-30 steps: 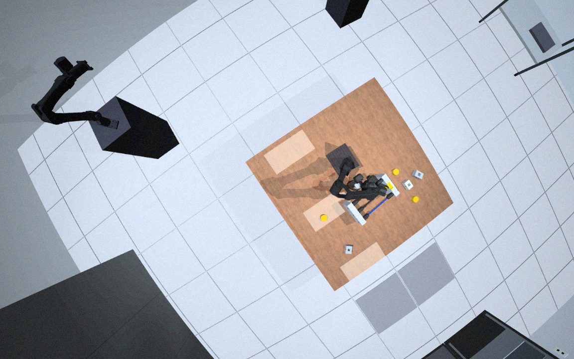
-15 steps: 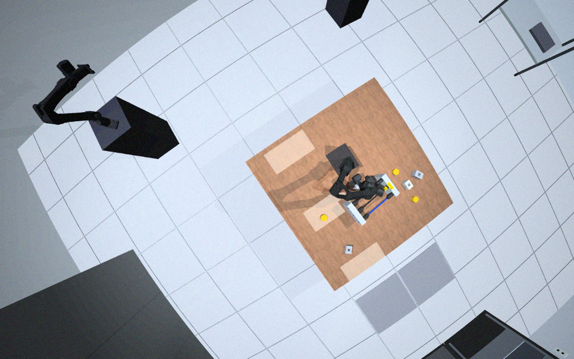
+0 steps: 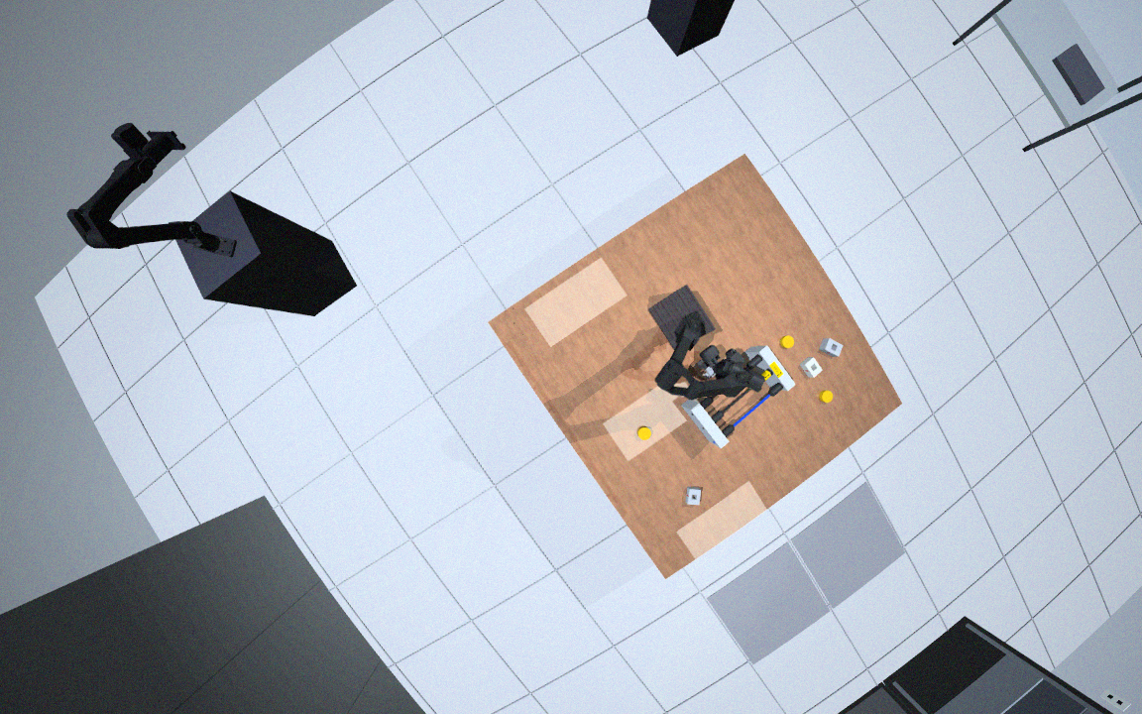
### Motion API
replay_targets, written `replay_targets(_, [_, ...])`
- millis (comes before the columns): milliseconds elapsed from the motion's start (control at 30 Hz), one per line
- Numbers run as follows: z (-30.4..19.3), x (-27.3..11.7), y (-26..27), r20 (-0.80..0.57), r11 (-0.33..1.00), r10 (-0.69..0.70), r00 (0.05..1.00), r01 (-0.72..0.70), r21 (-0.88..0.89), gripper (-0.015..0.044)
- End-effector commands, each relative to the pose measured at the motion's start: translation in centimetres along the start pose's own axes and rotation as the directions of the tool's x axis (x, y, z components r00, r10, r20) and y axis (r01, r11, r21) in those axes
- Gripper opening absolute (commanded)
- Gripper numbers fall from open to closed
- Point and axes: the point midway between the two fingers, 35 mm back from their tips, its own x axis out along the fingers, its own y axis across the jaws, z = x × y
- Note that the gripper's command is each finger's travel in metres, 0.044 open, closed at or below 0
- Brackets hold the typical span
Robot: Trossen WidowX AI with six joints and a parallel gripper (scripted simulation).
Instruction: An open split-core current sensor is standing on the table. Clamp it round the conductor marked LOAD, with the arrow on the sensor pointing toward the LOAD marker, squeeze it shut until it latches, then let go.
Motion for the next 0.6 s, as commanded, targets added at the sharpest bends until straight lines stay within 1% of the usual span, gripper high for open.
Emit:
replay_targets(0, [0.0,0.0,0.0,0.001,1.000,-0.001,1.000,0.001,0.003,0.0220])
replay_targets(100, [0.0,0.0,0.0,0.001,1.000,-0.001,1.000,0.001,0.003,0.0200])
replay_targets(200, [0.1,-0.5,-0.2,0.003,1.000,-0.001,1.000,0.001,0.002,0.0121])
replay_targets(333, [0.2,-2.1,-0.5,0.008,1.000,-0.003,1.000,0.003,0.000,0.0016])
replay_targets(367, [0.3,-2.6,-0.6,0.009,1.000,-0.003,1.000,0.003,-0.001,0.0000])
replay_targets(567, [0.4,-5.6,-0.9,0.013,1.000,-0.003,1.000,0.003,-0.004,0.0000])
